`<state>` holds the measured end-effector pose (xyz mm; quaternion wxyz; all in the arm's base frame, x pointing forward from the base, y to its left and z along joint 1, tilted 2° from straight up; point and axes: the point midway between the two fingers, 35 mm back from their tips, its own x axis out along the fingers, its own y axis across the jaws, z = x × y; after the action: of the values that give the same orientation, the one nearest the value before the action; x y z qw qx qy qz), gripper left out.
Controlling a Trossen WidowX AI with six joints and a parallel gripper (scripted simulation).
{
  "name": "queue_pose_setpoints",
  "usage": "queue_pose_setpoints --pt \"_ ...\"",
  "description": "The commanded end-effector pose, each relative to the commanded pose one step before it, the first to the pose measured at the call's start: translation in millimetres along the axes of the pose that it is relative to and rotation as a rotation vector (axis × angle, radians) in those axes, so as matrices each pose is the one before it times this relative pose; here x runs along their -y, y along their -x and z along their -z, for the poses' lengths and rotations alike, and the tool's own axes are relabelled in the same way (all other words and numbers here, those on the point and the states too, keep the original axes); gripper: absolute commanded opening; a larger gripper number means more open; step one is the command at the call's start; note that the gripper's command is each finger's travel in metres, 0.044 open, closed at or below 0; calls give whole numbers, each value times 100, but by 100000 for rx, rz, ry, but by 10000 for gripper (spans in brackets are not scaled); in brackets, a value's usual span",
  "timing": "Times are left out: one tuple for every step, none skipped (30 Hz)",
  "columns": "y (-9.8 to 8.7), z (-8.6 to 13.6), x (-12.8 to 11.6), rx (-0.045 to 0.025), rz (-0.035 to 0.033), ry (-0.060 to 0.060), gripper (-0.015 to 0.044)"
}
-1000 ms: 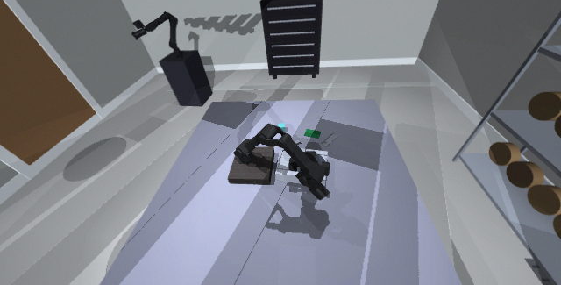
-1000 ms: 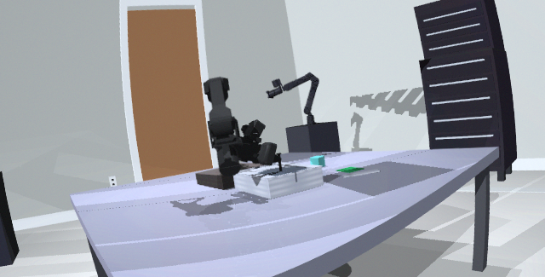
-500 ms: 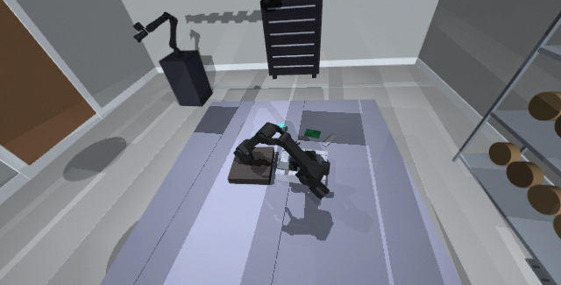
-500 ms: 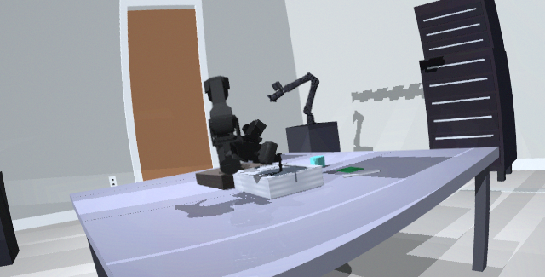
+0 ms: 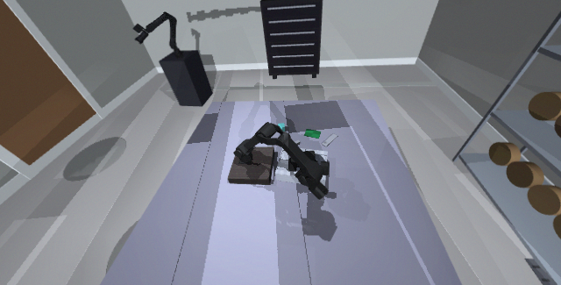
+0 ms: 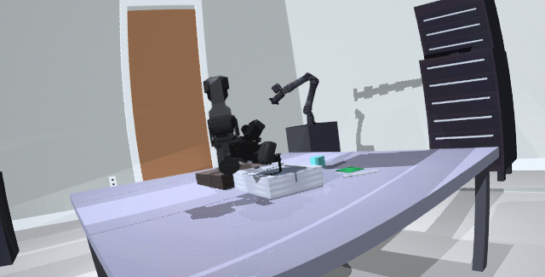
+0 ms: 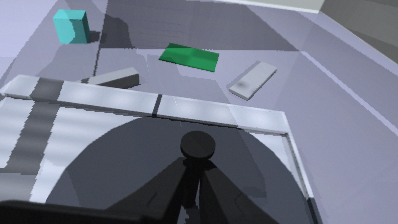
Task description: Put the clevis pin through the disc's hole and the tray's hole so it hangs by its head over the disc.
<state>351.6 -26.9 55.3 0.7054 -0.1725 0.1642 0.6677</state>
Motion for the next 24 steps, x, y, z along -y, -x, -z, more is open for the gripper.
queue_pose_setpoints --pt "-30 96 -102 1155 -156 -232 0" --pt "13 19 -11 370 14 29 0" --pt "0 0 0 0 0 0 0" --pt "0 0 0 0 0 0 0" --pt "5 11 2 248 -3 -12 0" --pt "5 11 2 248 -2 -12 0" --pt "8 17 17 382 -98 -217 0" --pt "0 0 0 0 0 0 0" --pt "1 4 9 111 -48 -109 0" --pt "7 9 13 164 -66 -149 0" --pt "5 6 9 109 -44 -99 0" --pt "4 10 20 230 -110 -251 0" --pt "0 0 0 0 0 0 0" --pt "0 2 11 64 -55 -127 0" --pt "2 3 16 83 -81 -185 0" --pt "1 2 15 60 -77 -176 0" --pt "-2 0 22 43 -106 -245 0" --pt "-2 -1 13 -13 -61 -143 0" --pt "7 12 -10 228 106 220 0" --pt "5 10 13 230 -36 -95 0" --pt "-5 -4 13 -19 -82 -184 0" --pt "-20 -26 29 -465 -195 -433 0" --pt "-14 -21 33 -382 -203 -442 0" --pt "-4 -10 31 -195 -159 -351 0"
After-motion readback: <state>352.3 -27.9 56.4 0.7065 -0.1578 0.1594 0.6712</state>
